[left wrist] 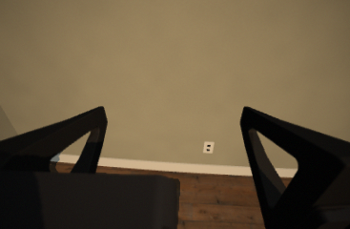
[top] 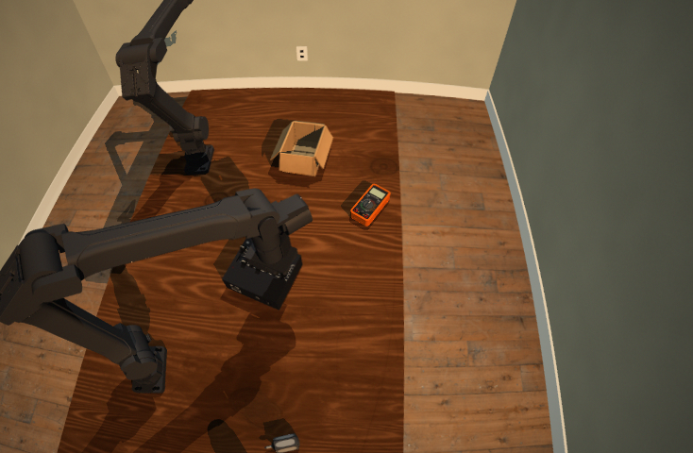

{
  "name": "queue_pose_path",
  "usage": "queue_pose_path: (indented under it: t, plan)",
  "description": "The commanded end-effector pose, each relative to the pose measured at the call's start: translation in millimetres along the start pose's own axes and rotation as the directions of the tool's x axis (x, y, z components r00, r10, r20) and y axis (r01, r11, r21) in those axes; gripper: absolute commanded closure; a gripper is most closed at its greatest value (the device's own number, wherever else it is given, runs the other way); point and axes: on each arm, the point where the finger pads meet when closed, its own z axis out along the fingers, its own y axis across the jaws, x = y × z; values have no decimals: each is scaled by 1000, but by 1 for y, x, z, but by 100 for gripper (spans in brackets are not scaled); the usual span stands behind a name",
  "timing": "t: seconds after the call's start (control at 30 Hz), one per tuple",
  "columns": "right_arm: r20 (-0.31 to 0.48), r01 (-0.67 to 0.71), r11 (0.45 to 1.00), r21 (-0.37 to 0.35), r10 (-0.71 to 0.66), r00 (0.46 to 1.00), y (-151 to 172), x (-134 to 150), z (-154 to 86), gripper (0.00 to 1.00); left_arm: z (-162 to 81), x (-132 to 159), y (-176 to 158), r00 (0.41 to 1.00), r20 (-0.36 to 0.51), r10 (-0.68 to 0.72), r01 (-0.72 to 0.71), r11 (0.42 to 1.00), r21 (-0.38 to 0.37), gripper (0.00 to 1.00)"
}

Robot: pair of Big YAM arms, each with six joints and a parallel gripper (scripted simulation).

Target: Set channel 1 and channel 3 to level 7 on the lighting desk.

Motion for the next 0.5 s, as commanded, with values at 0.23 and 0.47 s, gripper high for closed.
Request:
queue_pose_path:
  t: [0.23,0.47]
  plan:
    - [29,11,1000,19,-12,1000,-7,-13,-9,100,-1,-4,4,1000,17,-14,14,1000,-10,0]
    - [29,11,1000,19,-12,1000,-7,-13,-9,100,-1,-4,4,1000,17,-14,14,1000,-10,0]
